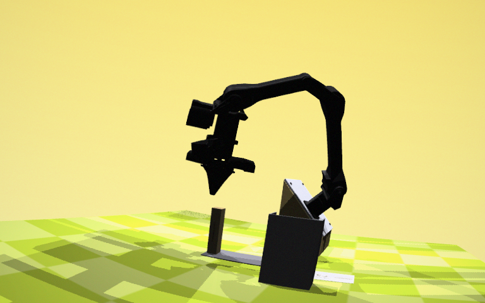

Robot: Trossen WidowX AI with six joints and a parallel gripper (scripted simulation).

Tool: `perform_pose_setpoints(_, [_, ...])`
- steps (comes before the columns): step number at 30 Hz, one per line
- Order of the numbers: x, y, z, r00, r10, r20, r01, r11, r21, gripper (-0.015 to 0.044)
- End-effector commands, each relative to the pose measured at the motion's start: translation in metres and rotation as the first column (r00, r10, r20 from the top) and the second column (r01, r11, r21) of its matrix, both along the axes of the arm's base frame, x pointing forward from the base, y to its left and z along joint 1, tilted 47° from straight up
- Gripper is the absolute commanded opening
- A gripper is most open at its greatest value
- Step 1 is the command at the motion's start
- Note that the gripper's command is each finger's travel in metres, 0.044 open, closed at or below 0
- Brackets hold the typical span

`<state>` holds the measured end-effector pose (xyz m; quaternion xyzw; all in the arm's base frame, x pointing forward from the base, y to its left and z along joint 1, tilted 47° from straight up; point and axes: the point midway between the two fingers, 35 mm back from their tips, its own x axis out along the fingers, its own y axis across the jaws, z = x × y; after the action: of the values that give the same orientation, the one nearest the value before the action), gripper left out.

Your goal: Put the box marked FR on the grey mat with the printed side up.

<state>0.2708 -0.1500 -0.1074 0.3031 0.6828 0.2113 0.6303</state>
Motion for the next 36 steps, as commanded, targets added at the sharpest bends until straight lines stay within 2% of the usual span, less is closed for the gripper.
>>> perform_pose_setpoints(1, [-0.0009, 0.0, -0.003, 0.989, -0.097, -0.113, 0.097, 0.995, -0.002, 0.0])
perform_pose_setpoints(15, [0.0005, -0.0023, -0.0064, 0.835, -0.373, -0.405, 0.373, 0.924, -0.083, 0.0])
perform_pose_setpoints(33, [0.002, -0.0047, -0.0106, 0.423, -0.623, -0.658, 0.605, 0.735, -0.307, 0.0])
perform_pose_setpoints(36, [0.002, -0.0048, -0.0107, 0.404, -0.63, -0.664, 0.61, 0.726, -0.317, 0.0])
